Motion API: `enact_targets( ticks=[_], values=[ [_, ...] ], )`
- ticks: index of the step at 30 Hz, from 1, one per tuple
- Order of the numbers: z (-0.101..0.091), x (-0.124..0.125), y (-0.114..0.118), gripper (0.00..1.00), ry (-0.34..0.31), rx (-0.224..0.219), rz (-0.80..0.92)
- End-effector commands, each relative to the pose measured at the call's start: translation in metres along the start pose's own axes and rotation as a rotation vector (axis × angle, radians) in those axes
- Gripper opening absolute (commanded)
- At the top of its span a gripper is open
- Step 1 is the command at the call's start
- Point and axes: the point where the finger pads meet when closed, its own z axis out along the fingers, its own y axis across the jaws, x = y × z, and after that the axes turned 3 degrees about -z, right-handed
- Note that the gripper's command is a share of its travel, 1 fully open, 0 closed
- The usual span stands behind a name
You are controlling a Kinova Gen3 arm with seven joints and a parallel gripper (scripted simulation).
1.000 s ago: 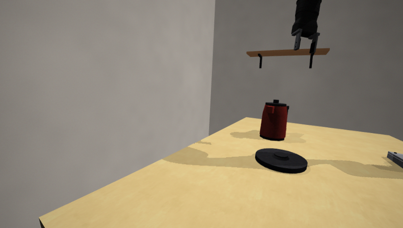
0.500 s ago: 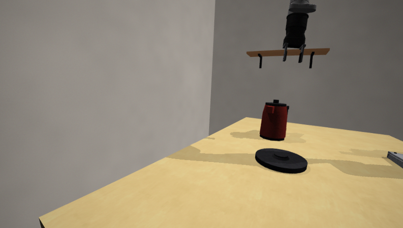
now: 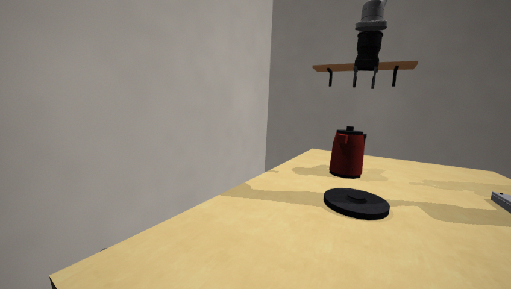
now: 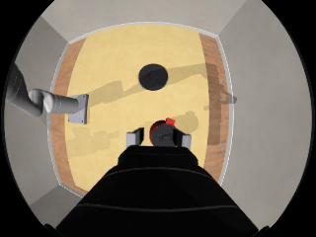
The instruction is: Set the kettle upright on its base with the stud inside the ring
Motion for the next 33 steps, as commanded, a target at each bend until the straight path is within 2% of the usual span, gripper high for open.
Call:
enact_targets(
  ticks=[1, 17, 33],
  values=[
    [0.006, -0.014, 0.001, 1.0, -0.006, 0.011, 0.031],
    [0.021, -0.059, 0.006, 1.0, -0.02, 0.027, 0.179],
    [0.029, -0.083, 0.007, 1.0, -0.028, 0.035, 0.258]
  ],
)
